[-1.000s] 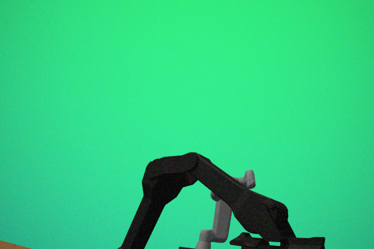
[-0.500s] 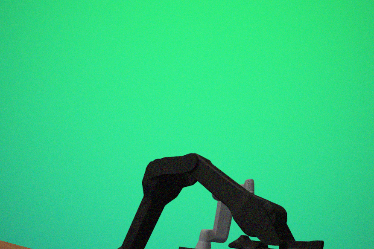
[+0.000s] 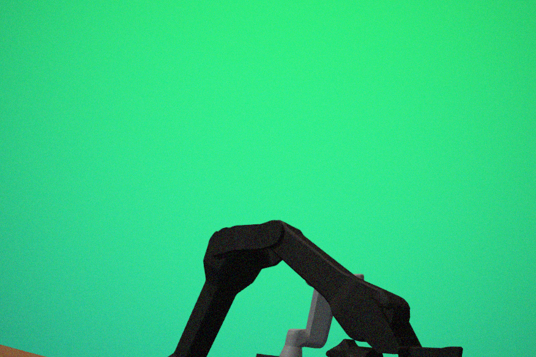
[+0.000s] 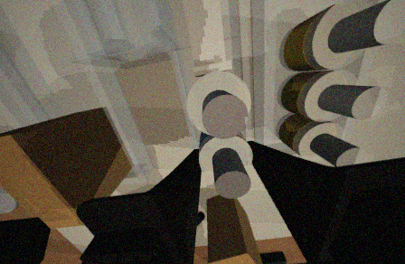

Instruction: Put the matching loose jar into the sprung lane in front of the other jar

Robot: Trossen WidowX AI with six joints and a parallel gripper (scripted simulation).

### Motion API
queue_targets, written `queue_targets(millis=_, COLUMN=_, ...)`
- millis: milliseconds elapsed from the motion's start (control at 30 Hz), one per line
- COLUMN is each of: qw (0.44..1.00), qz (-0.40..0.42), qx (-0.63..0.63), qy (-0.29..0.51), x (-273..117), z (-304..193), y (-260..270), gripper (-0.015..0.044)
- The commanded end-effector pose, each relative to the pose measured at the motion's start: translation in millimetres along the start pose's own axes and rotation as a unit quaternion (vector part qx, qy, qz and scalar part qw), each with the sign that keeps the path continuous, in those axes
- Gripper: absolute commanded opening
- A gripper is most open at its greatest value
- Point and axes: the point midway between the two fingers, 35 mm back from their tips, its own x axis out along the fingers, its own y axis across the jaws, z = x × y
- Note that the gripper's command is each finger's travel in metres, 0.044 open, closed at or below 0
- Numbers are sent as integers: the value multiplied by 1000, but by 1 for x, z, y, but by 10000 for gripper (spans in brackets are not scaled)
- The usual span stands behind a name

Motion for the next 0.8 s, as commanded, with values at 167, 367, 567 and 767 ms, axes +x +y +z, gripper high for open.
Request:
queue_targets(millis=167, qw=1000, qz=0, qx=-3, qy=-6, x=0, z=1, y=0, gripper=0)
queue_targets(millis=367, qw=1000, qz=0, qx=-3, qy=-6, x=0, z=0, y=0, gripper=0)
queue_targets(millis=567, qw=1000, qz=0, qx=-3, qy=-6, x=0, z=-1, y=0, gripper=0)
queue_targets(millis=767, qw=1000, qz=0, qx=-3, qy=-6, x=0, z=-2, y=0, gripper=0)
